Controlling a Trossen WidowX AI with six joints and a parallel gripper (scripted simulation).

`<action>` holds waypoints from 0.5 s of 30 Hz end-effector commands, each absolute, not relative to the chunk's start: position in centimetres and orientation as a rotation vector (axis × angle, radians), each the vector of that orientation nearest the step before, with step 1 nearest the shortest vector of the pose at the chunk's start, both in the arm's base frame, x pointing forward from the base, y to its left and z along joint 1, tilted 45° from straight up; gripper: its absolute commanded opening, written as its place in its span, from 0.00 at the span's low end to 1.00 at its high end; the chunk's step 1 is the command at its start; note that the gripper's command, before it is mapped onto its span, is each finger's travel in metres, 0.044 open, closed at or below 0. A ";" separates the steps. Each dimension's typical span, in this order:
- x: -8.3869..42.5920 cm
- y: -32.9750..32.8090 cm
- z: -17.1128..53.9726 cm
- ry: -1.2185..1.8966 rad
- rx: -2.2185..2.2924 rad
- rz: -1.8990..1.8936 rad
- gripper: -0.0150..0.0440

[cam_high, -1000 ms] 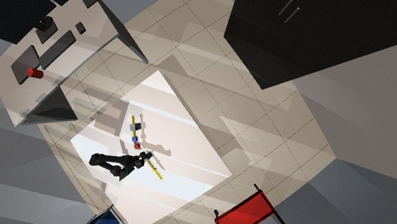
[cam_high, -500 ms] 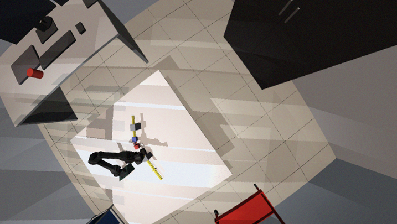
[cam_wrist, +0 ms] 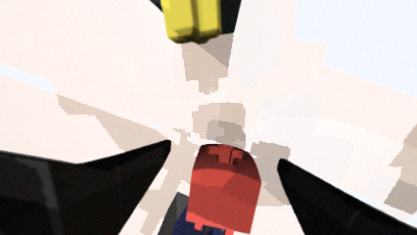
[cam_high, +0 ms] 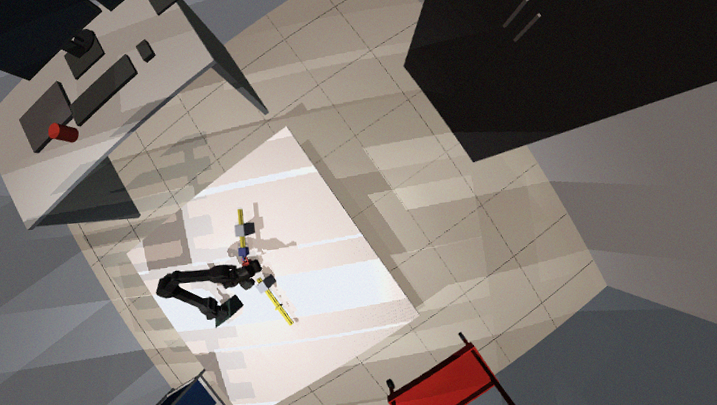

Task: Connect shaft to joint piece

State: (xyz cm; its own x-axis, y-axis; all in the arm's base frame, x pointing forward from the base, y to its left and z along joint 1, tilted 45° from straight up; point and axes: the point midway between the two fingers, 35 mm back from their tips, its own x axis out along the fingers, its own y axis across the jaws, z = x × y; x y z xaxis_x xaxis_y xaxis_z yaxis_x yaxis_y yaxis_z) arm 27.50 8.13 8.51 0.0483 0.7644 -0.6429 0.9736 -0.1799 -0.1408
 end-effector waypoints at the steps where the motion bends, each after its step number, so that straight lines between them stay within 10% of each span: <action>1: 27.5 8.8 8.2 1.761 2.000 -0.874 1.00; 15: 27.6 10.3 7.0 1.762 2.001 -0.874 1.00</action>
State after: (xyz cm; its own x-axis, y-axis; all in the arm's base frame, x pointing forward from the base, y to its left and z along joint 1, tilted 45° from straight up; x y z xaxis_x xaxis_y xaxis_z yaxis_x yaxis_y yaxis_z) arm 27.67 9.97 7.21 0.0482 0.7649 -0.6424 0.9741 -0.1783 -0.1393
